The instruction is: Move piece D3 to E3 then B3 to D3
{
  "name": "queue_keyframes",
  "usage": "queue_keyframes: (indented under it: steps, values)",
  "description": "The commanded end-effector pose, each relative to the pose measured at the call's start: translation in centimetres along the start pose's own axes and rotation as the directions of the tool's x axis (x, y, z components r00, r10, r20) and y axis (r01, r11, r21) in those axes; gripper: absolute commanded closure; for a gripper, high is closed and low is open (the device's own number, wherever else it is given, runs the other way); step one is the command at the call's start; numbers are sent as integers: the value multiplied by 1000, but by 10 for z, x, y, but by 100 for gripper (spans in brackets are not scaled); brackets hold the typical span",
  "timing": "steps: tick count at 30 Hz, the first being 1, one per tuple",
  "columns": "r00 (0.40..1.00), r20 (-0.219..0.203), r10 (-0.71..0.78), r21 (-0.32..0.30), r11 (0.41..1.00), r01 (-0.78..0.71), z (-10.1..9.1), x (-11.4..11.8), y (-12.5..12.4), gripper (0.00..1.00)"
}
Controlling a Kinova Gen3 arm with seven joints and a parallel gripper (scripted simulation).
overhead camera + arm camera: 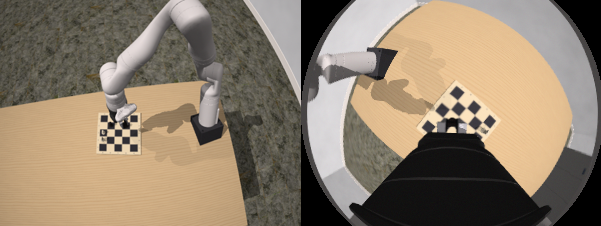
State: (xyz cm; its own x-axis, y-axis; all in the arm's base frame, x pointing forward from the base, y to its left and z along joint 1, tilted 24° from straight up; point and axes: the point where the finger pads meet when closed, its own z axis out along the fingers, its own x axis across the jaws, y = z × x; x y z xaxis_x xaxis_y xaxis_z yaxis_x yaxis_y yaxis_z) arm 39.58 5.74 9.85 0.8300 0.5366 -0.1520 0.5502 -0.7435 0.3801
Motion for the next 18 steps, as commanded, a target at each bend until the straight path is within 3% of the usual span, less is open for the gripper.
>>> queue_keyframes:
  steps: [1,4,7,9,13,18]
  values:
    - [1000,0,5,-1,1000,-5,-3,0,1,100]
    - [1000,-3,-9,-2,1000,9,-4,8,5,100]
    - [998,-1,-59,-2,998,59,-3,32,24,100]
    - [998,-1,-59,-2,998,59,-3,32,24,100]
    - [993,-1,-121,-1,993,121,-3,58,45,100]
    - [991,-3,-131,-2,991,131,-4,61,44,100]
